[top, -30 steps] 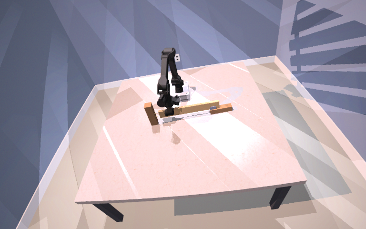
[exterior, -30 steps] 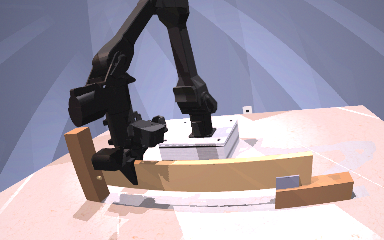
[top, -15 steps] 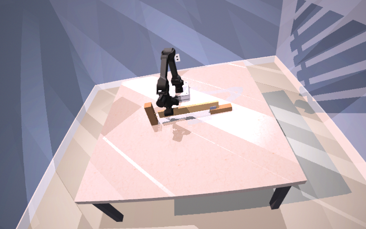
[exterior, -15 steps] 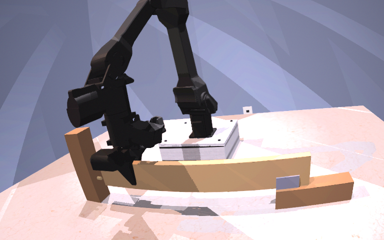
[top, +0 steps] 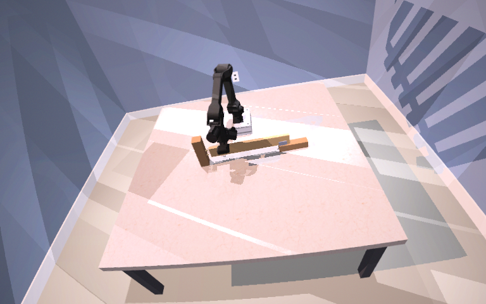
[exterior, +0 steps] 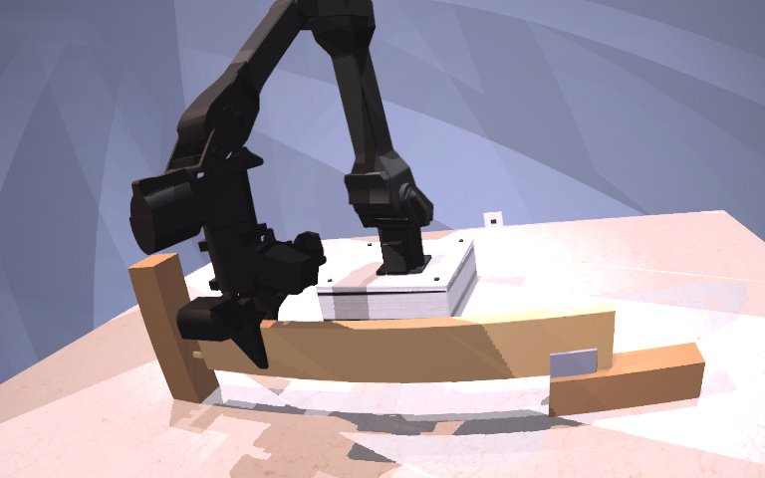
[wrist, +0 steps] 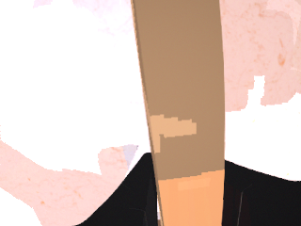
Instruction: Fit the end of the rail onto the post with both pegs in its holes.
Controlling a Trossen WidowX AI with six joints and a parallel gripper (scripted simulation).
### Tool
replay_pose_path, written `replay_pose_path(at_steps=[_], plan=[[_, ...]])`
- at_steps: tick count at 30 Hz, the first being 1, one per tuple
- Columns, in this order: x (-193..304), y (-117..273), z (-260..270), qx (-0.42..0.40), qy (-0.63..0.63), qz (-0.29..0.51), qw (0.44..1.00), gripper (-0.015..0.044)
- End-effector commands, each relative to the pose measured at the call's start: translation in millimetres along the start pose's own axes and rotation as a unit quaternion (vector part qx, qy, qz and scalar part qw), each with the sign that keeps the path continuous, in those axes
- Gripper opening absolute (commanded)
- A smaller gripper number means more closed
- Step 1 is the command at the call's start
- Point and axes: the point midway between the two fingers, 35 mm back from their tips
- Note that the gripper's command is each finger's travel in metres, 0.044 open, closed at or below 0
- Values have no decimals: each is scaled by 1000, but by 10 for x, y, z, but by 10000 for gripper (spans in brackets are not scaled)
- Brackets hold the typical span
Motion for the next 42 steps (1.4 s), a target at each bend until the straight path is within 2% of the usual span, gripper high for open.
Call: replay_pose_path(at_steps=[1, 42], plan=[[39, 19, -9, 2, 0, 3, 1000, 0], [162, 19, 18, 2, 0, 3, 1000, 0]])
Point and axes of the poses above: the point midway between the two fingers, 35 mm back from their tips, its own y axis back along the fingers, its own z axis across the jaws, x = y × z, and after that the axes turned 12 degrees about y, right-handed
